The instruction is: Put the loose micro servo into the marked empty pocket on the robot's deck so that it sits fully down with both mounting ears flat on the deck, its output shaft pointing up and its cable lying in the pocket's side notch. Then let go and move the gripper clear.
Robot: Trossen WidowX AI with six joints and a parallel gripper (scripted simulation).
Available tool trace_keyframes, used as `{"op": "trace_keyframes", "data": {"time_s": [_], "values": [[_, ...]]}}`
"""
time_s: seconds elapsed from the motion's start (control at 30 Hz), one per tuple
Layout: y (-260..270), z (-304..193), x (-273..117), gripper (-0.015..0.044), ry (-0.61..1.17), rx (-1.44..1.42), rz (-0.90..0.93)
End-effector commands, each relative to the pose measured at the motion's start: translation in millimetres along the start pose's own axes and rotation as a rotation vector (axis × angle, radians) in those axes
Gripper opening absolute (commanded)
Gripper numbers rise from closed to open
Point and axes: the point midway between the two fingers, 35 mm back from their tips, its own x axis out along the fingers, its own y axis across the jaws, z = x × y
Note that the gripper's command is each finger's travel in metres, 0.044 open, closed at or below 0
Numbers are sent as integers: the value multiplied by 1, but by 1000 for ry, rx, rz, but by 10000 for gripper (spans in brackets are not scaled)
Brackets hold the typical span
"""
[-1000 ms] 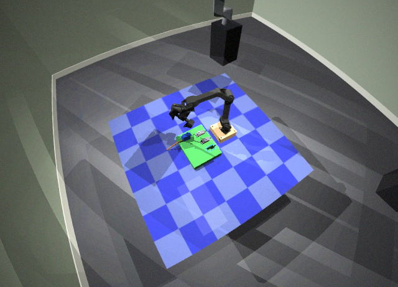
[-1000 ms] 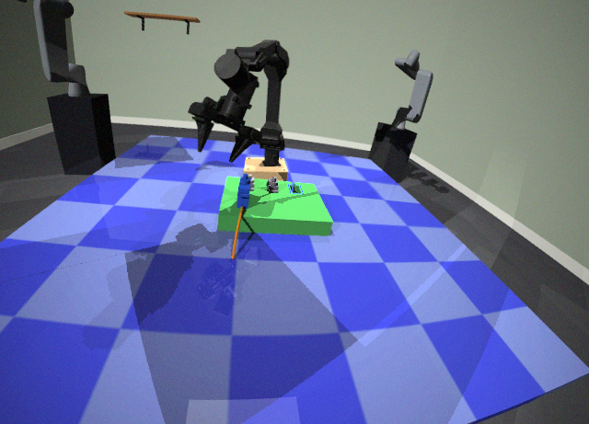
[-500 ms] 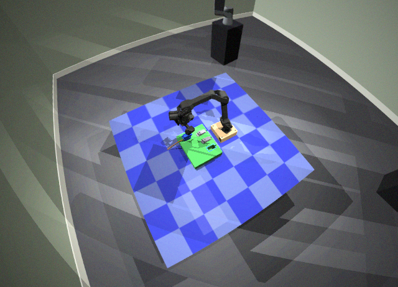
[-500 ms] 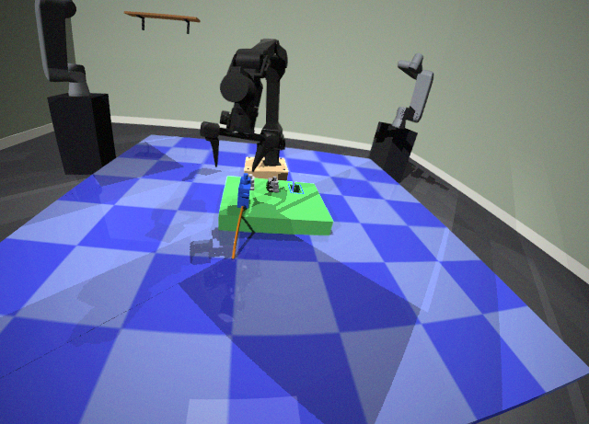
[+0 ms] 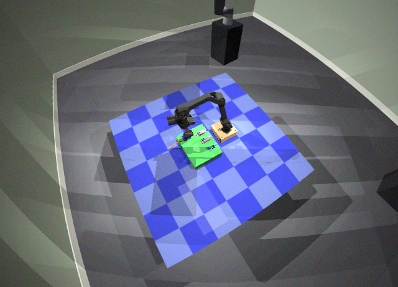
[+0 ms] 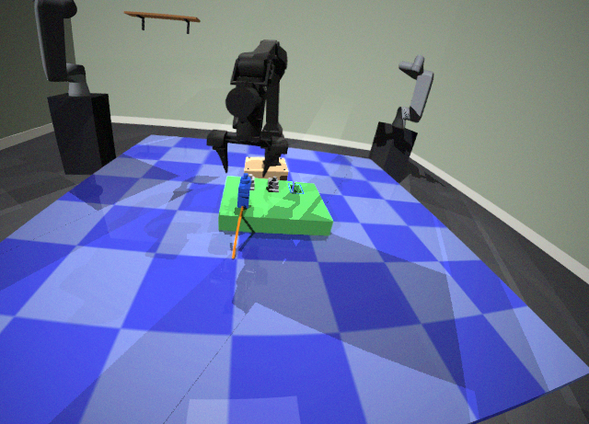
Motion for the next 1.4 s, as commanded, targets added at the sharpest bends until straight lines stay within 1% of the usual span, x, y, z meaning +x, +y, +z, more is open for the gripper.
{"op": "trace_keyframes", "data": {"time_s": [0.0,0.1,0.73,1.13,1.3,1.37], "values": [[-1,0,12,440,-3,9,-7],[-1,0,22,440,-3,9,-6],[-1,0,43,440,-3,9,-6],[-1,0,43,125,-3,9,-6],[-1,0,43,92,-3,9,-6],[-1,0,40,39,-3,9,-6]]}}
